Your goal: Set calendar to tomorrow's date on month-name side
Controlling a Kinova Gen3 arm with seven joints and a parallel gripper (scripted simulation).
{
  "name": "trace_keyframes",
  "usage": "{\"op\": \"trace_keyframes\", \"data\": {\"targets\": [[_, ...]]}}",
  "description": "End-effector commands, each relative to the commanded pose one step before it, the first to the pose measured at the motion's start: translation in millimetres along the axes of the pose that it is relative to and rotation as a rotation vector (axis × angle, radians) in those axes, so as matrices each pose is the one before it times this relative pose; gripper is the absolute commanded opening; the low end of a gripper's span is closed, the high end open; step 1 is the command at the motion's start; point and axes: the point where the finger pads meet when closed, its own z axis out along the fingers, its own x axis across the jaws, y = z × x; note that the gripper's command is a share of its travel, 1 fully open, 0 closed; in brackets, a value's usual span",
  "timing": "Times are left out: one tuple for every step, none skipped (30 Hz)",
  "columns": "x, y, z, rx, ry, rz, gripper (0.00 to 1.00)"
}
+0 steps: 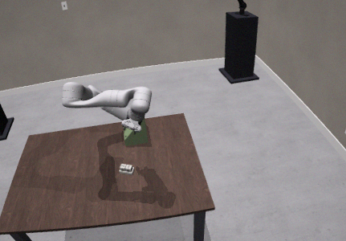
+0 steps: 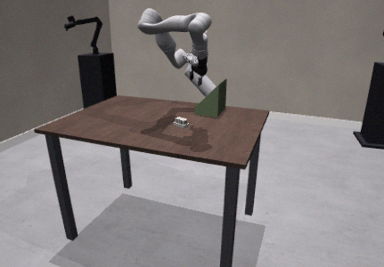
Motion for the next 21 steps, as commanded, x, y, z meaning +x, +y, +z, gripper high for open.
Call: {"op": "trace_keyframes", "data": {"targets": [[0.15,0.40,-0.66,0.00094,-0.00141,-0.00041,1.00],[0.00,0.00,0.00,0.00000,0.00000,0.00000,1.00],[0.00,0.00,0.00,0.00000,0.00000,0.00000,1.00],[0.00,0.00,0.00,0.00000,0.00000,0.00000,1.00],[0.00,0.00,0.00,0.00000,0.00000,0.00000,1.00],[0.00,0.00,0.00,0.00000,0.00000,0.00000,1.00],[0.00,0.00,0.00,0.00000,0.00000,0.00000,1.00],[0.00,0.00,0.00,0.00000,0.00000,0.00000,1.00],[0.00,0.00,0.00,0.00000,0.00000,0.00000,1.00],[0.00,0.00,0.00,0.00000,0.00000,0.00000,1.00],[0.00,0.00,0.00,0.00000,0.00000,0.00000,1.00],[0.00,0.00,0.00,0.00000,0.00000,0.00000,1.00],[0.00,0.00,0.00,0.00000,0.00000,0.00000,1.00],[0.00,0.00,0.00,0.00000,0.00000,0.00000,1.00],[0.00,0.00,0.00,0.00000,0.00000,0.00000,1.00],[0.00,0.00,0.00,0.00000,0.00000,0.00000,1.00],[0.00,0.00,0.00,0.00000,0.00000,0.00000,1.00],[0.01,-0.03,0.02,0.00013,-0.00011,0.00005,1.00],[0.04,-0.22,0.13,0.00089,-0.00075,0.00030,1.00],[0.09,-0.56,0.32,0.00227,-0.00191,0.00076,1.00],[0.17,-1.03,0.58,0.00414,-0.00349,0.00136,1.00]]}}
